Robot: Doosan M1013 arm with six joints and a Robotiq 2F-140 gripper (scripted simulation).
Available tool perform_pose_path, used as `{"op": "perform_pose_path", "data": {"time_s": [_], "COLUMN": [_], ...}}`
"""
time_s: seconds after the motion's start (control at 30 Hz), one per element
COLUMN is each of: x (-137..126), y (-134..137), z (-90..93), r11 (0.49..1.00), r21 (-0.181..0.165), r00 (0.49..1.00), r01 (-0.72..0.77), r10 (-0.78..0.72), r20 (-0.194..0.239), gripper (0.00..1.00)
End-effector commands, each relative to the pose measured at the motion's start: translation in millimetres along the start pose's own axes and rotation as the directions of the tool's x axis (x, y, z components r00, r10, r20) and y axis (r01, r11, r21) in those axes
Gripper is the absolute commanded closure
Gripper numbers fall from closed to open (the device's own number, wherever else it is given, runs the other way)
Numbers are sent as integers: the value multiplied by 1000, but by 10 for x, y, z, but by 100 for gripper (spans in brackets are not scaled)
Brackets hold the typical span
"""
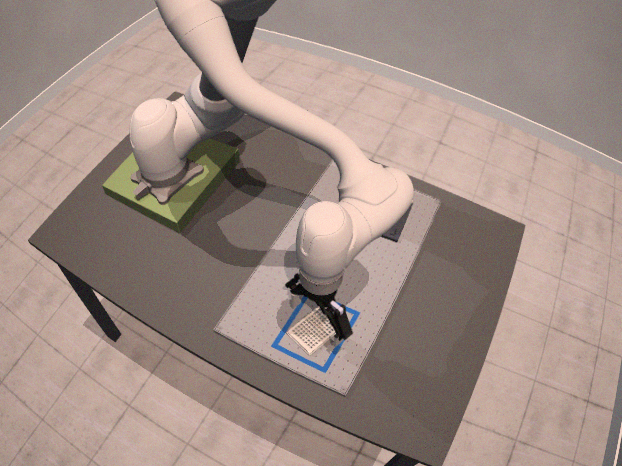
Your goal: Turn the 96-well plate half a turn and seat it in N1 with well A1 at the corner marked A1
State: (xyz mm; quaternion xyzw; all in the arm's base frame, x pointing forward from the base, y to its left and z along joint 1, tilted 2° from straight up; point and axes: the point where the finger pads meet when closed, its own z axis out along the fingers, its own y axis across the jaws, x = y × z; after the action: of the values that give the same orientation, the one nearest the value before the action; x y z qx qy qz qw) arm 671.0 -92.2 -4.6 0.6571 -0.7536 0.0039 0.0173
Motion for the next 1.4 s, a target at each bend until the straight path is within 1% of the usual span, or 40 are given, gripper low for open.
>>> {"op": "perform_pose_path", "data": {"time_s": [0.0, 0.1, 0.33, 0.77, 0.8, 1.37], "x": [0, 0, 0, 0, 0, 0], "y": [0, 0, 0, 0, 0, 0], "z": [56, 73, 181, 181, 181, 181], "r11": [1000, 1000, 1000, 1000, 1000, 1000], "r21": [0, 0, 0, 0, 0, 0], "r00": [1000, 1000, 1000, 1000, 1000, 1000], "r01": [0, 0, 0, 0, 0, 0], "r10": [0, 0, 0, 0, 0, 0], "r20": [0, 0, 0, 0, 0, 0], "gripper": [0, 0, 0, 0, 100, 100]}}
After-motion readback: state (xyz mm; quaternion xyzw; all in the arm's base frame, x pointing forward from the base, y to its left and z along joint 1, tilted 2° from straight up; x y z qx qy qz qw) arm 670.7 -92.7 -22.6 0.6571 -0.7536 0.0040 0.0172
